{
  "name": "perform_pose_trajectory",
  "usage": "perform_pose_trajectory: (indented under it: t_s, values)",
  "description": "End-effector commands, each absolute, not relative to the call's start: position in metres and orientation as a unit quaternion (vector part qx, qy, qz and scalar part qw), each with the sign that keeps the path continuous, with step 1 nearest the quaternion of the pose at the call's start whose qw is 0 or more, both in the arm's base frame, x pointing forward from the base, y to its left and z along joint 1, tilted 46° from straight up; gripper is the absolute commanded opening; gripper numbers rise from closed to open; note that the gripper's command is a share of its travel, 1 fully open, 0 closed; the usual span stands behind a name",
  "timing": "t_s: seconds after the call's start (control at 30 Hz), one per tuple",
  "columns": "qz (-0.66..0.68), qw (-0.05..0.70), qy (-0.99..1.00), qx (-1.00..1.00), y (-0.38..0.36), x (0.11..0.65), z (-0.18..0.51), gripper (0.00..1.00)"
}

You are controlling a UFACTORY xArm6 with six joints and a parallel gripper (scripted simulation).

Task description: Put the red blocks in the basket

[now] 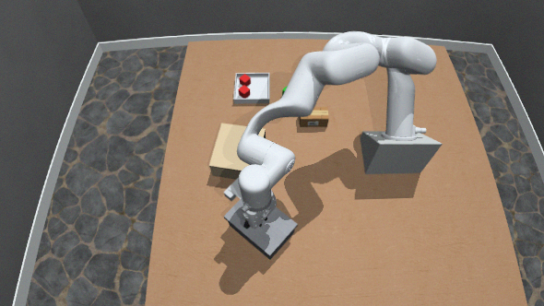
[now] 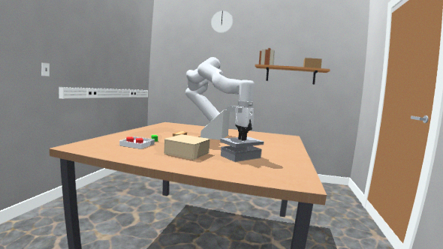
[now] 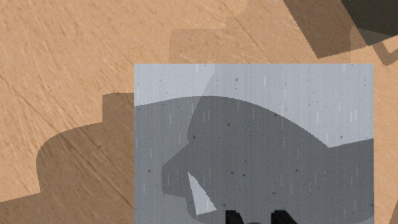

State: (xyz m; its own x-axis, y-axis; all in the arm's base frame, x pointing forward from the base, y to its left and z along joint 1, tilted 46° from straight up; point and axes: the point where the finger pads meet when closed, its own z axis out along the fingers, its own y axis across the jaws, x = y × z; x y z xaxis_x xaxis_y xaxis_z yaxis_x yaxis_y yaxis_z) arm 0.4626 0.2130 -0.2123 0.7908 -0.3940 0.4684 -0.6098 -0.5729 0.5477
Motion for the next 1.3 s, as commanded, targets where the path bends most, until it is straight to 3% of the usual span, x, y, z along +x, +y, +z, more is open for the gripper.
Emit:
perform_pose_trajectory:
  t_s: [0.0,1.27]
  values:
    - [0.150,0.360,-0.287,0.875,0.214,0.464,-0.212,0.00]
    - [0.150,0.360,-0.287,0.875,0.199,0.465,-0.227,0.00]
